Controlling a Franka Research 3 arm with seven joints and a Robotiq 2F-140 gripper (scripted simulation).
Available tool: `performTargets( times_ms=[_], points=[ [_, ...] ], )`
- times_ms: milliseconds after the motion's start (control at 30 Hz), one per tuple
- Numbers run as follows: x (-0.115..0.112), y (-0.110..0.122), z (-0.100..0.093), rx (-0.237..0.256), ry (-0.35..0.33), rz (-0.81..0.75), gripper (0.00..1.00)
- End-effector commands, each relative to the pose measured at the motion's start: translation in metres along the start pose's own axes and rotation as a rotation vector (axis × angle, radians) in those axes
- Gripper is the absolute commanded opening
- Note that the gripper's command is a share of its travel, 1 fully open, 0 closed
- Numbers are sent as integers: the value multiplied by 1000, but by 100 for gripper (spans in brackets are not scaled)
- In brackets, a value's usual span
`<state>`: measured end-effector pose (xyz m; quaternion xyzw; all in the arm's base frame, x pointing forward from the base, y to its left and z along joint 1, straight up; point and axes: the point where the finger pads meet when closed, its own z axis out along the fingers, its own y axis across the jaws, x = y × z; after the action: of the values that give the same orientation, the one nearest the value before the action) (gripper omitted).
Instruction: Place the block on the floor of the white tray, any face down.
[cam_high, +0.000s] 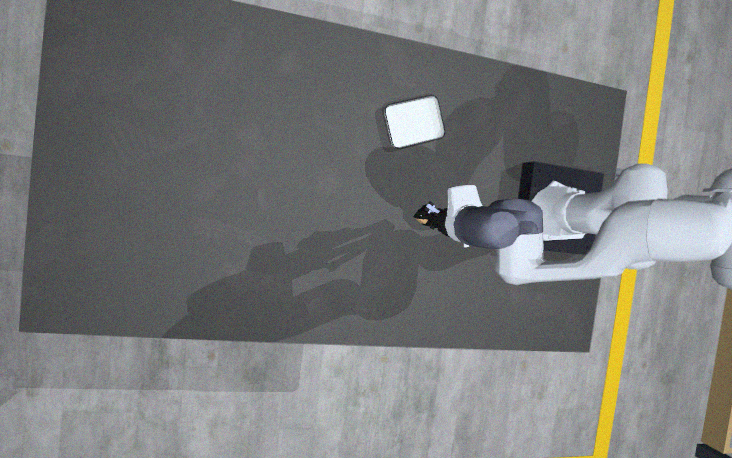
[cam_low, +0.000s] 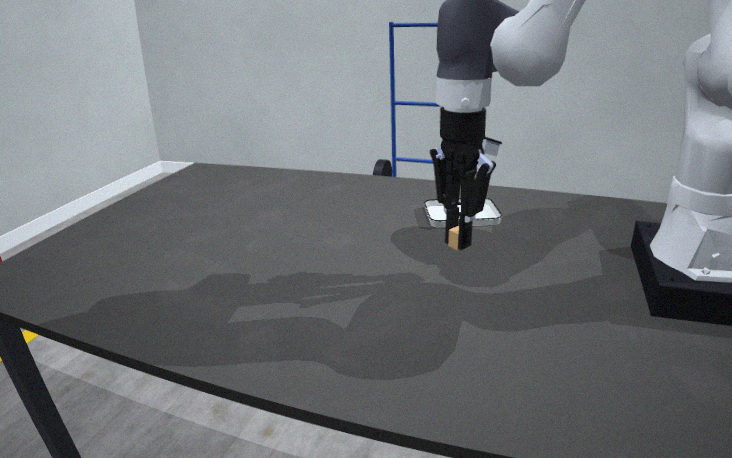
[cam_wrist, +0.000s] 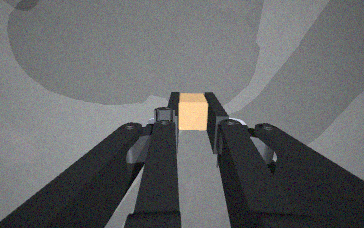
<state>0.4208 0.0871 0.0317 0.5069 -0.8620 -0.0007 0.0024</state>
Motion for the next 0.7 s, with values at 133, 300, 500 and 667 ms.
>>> performTargets(
  times_ms=[133,300,500,667],
  points=[
    [0,0,-1,-1,0,-4,10],
    [2,-1,-1,-1,0,-4,10],
    [100,-80,-1,-1,0,-4,10],
    [180,-143,-2,0,1,-5,10]
  ],
)
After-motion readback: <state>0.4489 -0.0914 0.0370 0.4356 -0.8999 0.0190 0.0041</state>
